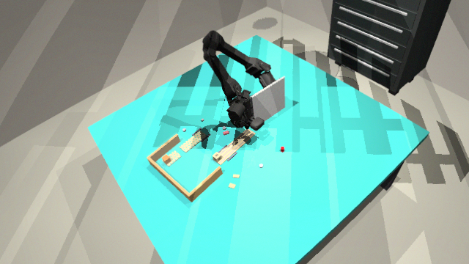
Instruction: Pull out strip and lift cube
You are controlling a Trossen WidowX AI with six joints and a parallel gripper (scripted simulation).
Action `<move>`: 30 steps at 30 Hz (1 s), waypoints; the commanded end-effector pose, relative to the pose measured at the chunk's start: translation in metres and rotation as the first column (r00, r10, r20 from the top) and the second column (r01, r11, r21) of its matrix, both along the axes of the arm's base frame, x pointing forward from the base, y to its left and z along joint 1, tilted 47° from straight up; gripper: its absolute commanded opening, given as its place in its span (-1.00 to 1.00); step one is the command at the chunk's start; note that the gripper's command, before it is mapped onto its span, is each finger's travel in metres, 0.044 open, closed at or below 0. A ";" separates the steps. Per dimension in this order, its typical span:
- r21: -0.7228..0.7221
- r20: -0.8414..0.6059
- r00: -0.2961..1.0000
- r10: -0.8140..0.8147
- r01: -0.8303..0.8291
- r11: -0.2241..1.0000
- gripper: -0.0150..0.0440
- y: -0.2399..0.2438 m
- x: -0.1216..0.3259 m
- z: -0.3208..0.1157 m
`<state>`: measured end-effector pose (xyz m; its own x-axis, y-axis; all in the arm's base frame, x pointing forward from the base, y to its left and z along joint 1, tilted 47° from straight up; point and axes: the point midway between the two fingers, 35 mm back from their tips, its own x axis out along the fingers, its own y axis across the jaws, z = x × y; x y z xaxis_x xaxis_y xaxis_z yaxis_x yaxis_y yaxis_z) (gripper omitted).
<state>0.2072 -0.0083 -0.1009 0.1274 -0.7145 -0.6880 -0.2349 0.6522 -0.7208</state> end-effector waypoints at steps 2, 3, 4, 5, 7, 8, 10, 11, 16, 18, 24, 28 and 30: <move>0.001 -0.005 1.000 -0.003 0.003 1.000 -0.31 0.004 0.005 0.002; 0.000 -0.009 1.000 0.002 -0.002 1.000 -0.22 0.005 0.011 0.002; 0.000 -0.013 1.000 0.006 -0.006 1.000 -0.14 0.006 0.017 0.001; -0.001 -0.014 1.000 0.007 -0.007 1.000 -0.05 0.007 0.019 0.002; -0.001 -0.014 1.000 0.007 -0.007 1.000 0.13 0.008 0.023 0.001; -0.001 -0.014 1.000 0.007 -0.007 1.000 0.22 0.009 0.026 0.001; 0.000 -0.014 1.000 0.007 -0.007 1.000 0.40 0.011 0.034 0.001; 0.000 -0.013 1.000 0.007 -0.007 1.000 0.49 0.013 0.037 0.001; 0.000 -0.012 1.000 0.007 -0.007 1.000 0.93 0.018 0.053 0.001; 0.000 -0.012 1.000 0.007 -0.007 1.000 1.00 0.020 0.059 0.001; 0.000 -0.011 1.000 0.007 -0.007 1.000 1.00 0.026 0.079 0.001; 0.001 -0.010 1.000 0.007 -0.007 1.000 1.00 0.030 0.092 0.001; 0.001 -0.009 1.000 0.007 -0.007 1.000 1.00 0.032 0.098 0.001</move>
